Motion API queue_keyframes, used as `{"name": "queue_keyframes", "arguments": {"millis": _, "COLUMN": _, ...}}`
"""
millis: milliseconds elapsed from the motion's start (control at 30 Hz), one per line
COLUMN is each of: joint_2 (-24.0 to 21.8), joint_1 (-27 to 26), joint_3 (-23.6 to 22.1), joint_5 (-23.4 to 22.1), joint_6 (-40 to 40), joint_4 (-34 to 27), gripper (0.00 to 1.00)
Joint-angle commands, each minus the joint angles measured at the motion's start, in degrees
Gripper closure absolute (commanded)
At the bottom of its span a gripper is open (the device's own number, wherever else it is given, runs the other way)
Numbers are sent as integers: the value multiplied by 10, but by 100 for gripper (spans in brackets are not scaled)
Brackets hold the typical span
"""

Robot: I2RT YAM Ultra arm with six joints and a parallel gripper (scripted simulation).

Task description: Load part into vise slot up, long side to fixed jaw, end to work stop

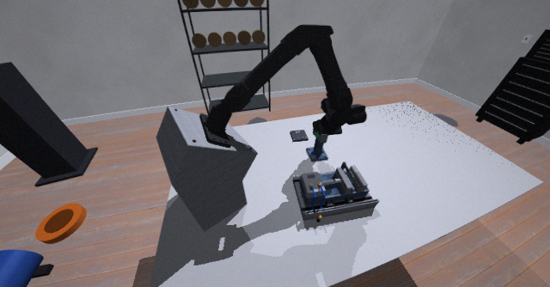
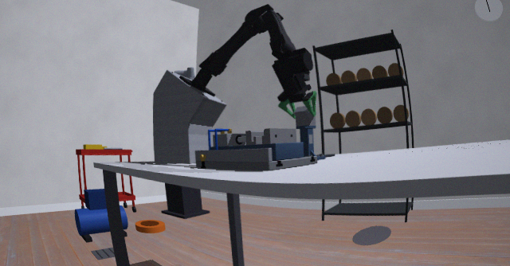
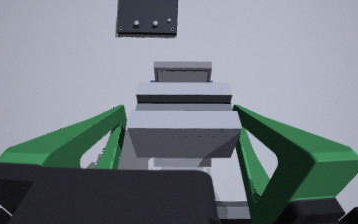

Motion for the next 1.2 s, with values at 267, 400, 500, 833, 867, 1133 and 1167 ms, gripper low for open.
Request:
{"name": "queue_keyframes", "arguments": {"millis": 267, "joint_2": -40, "joint_1": 8, "joint_3": -14, "joint_5": 53, "joint_6": 19, "joint_4": -15, "gripper": 19}}
{"name": "queue_keyframes", "arguments": {"millis": 400, "joint_2": -48, "joint_1": 21, "joint_3": -14, "joint_5": 77, "joint_6": 24, "joint_4": -19, "gripper": 19}}
{"name": "queue_keyframes", "arguments": {"millis": 500, "joint_2": -54, "joint_1": 26, "joint_3": -14, "joint_5": 97, "joint_6": 28, "joint_4": -23, "gripper": 19}}
{"name": "queue_keyframes", "arguments": {"millis": 833, "joint_2": -68, "joint_1": 41, "joint_3": -13, "joint_5": 154, "joint_6": 42, "joint_4": -34, "gripper": 19}}
{"name": "queue_keyframes", "arguments": {"millis": 867, "joint_2": -70, "joint_1": 46, "joint_3": -13, "joint_5": 162, "joint_6": 43, "joint_4": -36, "gripper": 19}}
{"name": "queue_keyframes", "arguments": {"millis": 1133, "joint_2": -83, "joint_1": 66, "joint_3": 14, "joint_5": 223, "joint_6": 59, "joint_4": -47, "gripper": 19}}
{"name": "queue_keyframes", "arguments": {"millis": 1167, "joint_2": -85, "joint_1": 69, "joint_3": 15, "joint_5": 231, "joint_6": 61, "joint_4": -49, "gripper": 19}}
